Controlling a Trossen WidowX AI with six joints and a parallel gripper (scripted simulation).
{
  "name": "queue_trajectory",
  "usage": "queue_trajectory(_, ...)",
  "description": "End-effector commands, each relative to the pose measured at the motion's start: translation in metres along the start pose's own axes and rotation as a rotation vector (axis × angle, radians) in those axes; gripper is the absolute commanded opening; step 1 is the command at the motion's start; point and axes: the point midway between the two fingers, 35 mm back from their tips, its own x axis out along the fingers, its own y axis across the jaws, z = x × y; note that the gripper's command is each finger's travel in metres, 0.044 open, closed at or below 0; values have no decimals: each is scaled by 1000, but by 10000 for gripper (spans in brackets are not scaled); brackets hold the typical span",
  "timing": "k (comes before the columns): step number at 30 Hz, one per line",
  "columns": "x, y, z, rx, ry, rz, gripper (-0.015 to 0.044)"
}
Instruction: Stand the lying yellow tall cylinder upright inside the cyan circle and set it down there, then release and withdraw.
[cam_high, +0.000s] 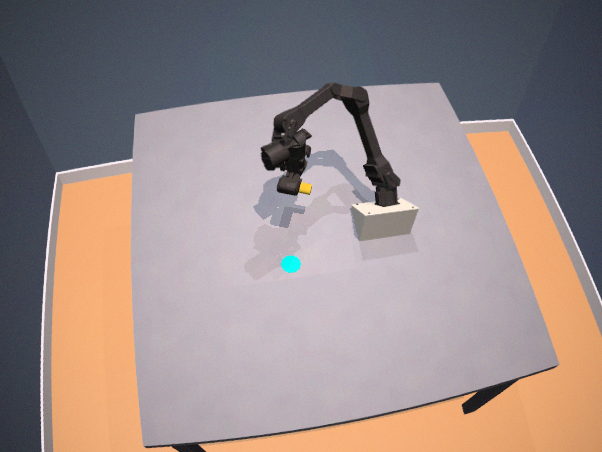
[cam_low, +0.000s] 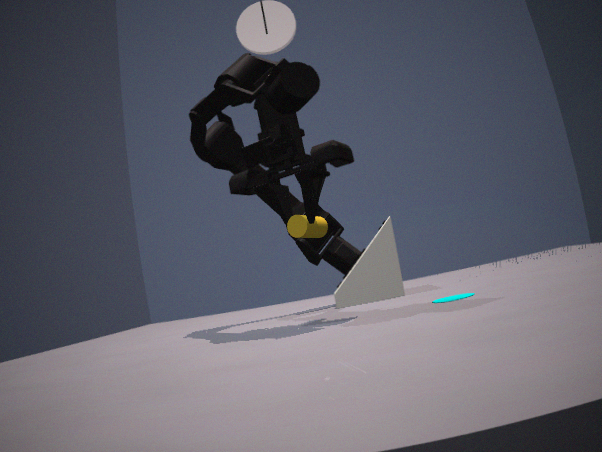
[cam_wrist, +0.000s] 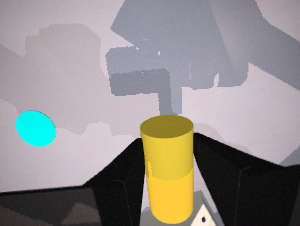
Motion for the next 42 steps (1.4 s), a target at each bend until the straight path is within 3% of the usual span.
queue_trajectory(1,-2,10,1,-77,1,3,105)
queue_trajectory(42,-8,113,-8,-926,8,-3,105)
